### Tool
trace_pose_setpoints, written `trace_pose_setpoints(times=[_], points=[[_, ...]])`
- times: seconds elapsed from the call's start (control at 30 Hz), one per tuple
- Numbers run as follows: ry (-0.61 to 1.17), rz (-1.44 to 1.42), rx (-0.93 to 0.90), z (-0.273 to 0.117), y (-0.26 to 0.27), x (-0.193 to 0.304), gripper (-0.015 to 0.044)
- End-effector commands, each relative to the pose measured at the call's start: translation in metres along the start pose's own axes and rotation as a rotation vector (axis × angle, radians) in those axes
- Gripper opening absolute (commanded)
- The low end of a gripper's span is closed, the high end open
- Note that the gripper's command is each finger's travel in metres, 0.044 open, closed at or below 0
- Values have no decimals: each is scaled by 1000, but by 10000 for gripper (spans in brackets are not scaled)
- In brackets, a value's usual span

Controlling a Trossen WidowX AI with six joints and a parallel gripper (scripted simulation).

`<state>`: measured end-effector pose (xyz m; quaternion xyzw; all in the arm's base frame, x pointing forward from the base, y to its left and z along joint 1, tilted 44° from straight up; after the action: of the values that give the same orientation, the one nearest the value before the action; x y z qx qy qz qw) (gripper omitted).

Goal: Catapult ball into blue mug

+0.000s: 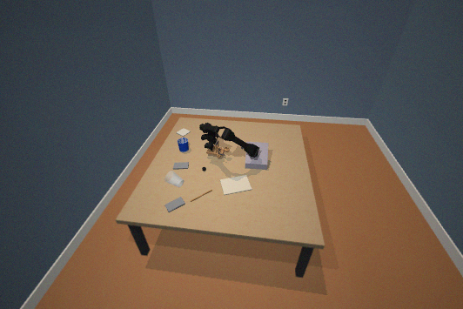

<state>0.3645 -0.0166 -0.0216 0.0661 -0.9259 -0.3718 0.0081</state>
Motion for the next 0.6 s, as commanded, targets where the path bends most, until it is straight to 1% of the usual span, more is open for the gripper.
trace_pose_setpoints(times=[0.0,0.57], points=[[4,9,0,7,-2,1,0],[3,9,-1,35,-2,1,0]])
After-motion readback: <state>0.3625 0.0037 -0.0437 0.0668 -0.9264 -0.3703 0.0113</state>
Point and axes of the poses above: the point midway between the two fingers, 35 mm back from their tips, its own z axis out along the fingers, its own y axis across the jaws, x = y × z, the point moved 3 cm from there along -z, back along the fingers, and after that the axes turned 10 degrees about -z, right-handed, at the moved point
